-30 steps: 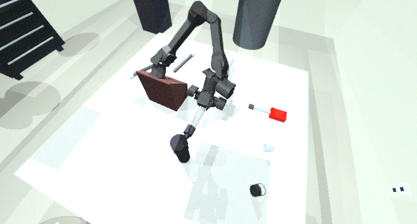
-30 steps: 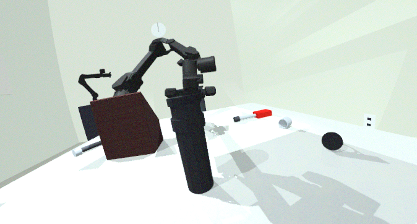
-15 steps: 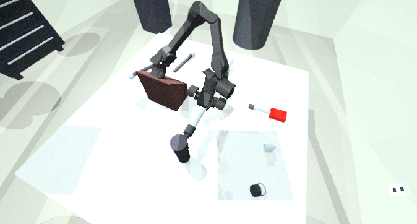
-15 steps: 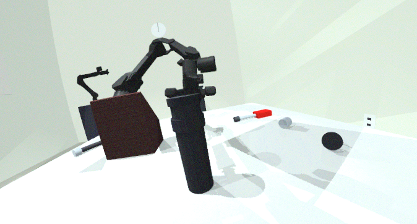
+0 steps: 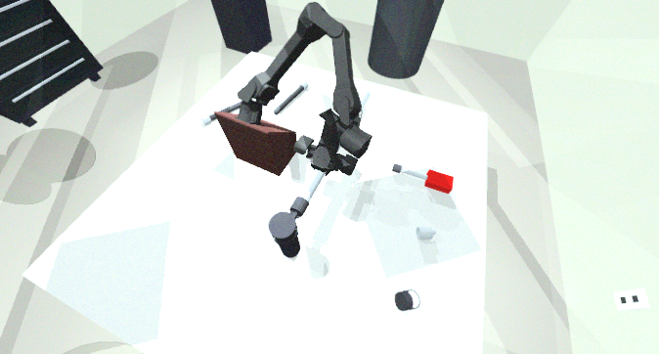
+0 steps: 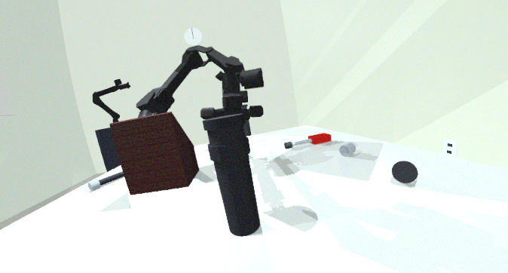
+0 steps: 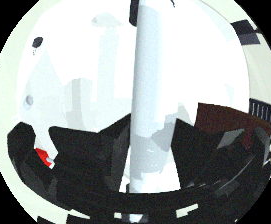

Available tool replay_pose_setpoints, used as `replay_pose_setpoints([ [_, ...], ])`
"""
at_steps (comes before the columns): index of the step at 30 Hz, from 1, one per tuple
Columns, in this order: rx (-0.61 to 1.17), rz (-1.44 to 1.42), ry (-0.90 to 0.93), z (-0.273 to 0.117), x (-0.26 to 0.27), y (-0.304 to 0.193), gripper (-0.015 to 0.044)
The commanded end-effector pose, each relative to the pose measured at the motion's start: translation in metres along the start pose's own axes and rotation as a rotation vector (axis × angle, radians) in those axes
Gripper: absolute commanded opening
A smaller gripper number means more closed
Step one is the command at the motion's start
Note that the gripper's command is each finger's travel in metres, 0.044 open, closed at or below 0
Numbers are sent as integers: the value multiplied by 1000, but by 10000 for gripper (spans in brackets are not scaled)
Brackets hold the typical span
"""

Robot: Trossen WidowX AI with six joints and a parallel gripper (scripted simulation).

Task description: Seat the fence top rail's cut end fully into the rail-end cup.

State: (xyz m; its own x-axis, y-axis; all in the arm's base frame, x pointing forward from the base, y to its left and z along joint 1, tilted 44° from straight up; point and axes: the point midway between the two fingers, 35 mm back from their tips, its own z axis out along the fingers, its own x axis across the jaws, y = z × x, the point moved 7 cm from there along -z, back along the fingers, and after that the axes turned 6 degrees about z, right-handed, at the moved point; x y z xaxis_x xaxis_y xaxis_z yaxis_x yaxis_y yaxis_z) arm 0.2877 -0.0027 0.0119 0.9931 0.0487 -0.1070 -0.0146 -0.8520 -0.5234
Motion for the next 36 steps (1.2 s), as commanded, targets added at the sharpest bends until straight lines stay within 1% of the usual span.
replay_pose_setpoints([
  [1, -13, 0, 5, -3, 0, 6, 0],
  [36, -14, 0, 5, -4, 4, 23, 0],
])
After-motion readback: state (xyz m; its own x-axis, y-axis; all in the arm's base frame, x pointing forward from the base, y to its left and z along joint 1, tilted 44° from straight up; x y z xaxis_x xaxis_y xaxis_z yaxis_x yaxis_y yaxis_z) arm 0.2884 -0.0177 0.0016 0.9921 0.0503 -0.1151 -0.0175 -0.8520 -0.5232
